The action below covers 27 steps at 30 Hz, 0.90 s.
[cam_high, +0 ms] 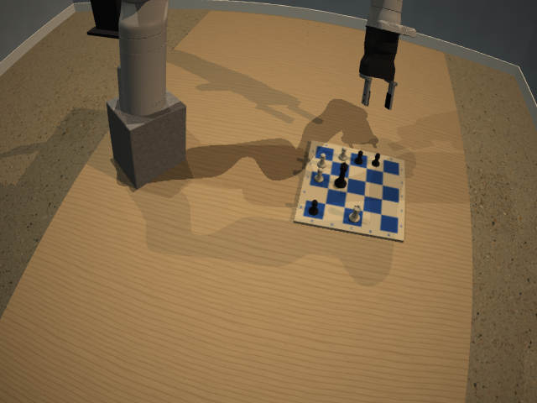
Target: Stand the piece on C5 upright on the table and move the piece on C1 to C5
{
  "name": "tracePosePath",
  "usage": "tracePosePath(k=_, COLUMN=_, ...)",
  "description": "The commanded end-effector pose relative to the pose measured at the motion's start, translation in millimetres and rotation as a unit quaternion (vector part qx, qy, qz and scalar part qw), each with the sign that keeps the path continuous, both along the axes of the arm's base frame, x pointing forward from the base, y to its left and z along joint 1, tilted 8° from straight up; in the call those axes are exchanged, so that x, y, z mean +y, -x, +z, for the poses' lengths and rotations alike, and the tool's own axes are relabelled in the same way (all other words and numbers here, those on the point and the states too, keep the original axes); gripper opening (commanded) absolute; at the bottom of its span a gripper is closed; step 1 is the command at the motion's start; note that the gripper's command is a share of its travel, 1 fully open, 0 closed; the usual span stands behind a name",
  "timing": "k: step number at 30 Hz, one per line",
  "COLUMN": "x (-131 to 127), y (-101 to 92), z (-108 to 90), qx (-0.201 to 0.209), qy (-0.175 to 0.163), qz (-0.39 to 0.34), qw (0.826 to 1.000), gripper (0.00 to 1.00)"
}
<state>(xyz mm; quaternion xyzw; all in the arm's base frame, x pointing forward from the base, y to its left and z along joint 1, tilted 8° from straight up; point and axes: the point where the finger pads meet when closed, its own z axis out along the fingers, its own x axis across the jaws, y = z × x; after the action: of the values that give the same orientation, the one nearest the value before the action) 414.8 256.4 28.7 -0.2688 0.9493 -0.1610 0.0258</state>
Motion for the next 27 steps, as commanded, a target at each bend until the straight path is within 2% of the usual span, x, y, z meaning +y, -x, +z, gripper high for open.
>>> tracePosePath(k=1, x=4.4, y=3.4, z=-3.4, qx=-0.003, qy=0.005, qz=-0.002, qw=1.000, gripper=1.00)
tracePosePath(k=27, x=13.3, y=13.0, z=-13.8, qx=-0.020, qy=0.027, qz=-0.024, qw=0.999, gripper=1.00)
